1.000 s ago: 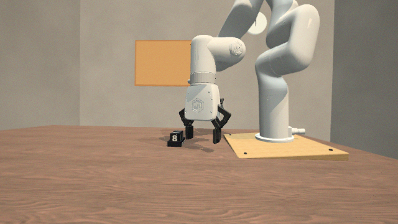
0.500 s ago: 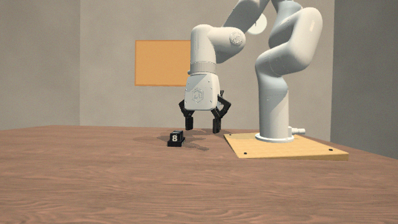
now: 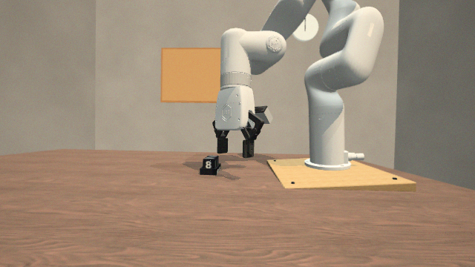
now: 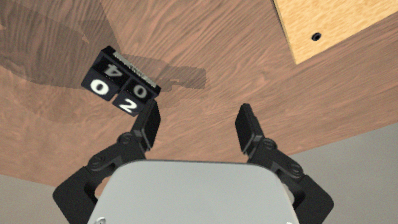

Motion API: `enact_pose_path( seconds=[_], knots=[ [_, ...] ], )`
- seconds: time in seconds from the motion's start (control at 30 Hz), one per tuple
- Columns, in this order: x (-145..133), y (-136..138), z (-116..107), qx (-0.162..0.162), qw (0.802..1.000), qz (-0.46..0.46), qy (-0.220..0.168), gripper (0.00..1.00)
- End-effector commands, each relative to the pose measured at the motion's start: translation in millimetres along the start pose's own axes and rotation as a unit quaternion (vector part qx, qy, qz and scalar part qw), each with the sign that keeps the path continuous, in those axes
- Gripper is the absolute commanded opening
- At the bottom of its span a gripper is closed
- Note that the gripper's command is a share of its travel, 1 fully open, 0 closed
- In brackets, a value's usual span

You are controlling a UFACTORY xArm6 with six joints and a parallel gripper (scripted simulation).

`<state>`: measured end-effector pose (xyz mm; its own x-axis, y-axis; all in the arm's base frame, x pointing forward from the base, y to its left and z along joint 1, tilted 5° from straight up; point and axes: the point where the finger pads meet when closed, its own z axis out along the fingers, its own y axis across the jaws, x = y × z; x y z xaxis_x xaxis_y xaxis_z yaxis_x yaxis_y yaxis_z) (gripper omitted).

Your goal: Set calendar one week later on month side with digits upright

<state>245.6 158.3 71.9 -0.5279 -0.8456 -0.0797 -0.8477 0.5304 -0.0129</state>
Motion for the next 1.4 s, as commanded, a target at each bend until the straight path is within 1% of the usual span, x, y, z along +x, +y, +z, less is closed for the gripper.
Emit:
enact_pose_path(
  seconds=[0.0, 0.13, 0.2, 0.37, 0.47, 0.6, 0.7, 0.77, 0.93, 1.03, 1.17, 1.27, 1.33, 1.37],
  knots=[
    [-9.2, -8.2, 0.2, 0.003, 1.0, 0.01, 0.001, 1.0],
    [-10.2, -9.1, 0.2, 0.003, 0.999, 0.046, 0.001, 1.0],
    [-10.2, -9.1, 0.2, 0.003, 0.999, 0.046, 0.001, 1.0],
    [-14.9, -13.8, 0.2, 0.003, 0.99, 0.14, 0.001, 1.0],
    [-28.0, -27.0, 0.1, 0.003, 0.99, 0.14, 0.001, 1.0],
    [-29.5, -28.4, 0.1, 0.003, 0.99, 0.143, 0.001, 1.0],
    [-30.3, -29.3, 0.1, 0.003, 0.984, 0.176, 0.001, 1.0],
    [-30.3, -29.3, 0.1, 0.003, 0.984, 0.176, 0.001, 1.0],
    [-34.7, -33.6, 0.1, 0.003, 0.963, 0.268, 0.001, 1.0],
    [-48.2, -47.2, 0.1, 0.003, 0.963, 0.268, 0.001, 1.0],
    [-49.7, -48.6, 0.1, 0.003, 0.963, 0.271, 0.001, 1.0],
    [-50.4, -49.3, 0.1, 0.003, 0.955, 0.298, 0.001, 1.0],
    [-50.4, -49.3, 0.1, 0.003, 0.955, 0.298, 0.001, 1.0],
    [-50.8, -49.8, 0.1, 0.003, 0.95, 0.314, 0.001, 1.0]
  ],
)
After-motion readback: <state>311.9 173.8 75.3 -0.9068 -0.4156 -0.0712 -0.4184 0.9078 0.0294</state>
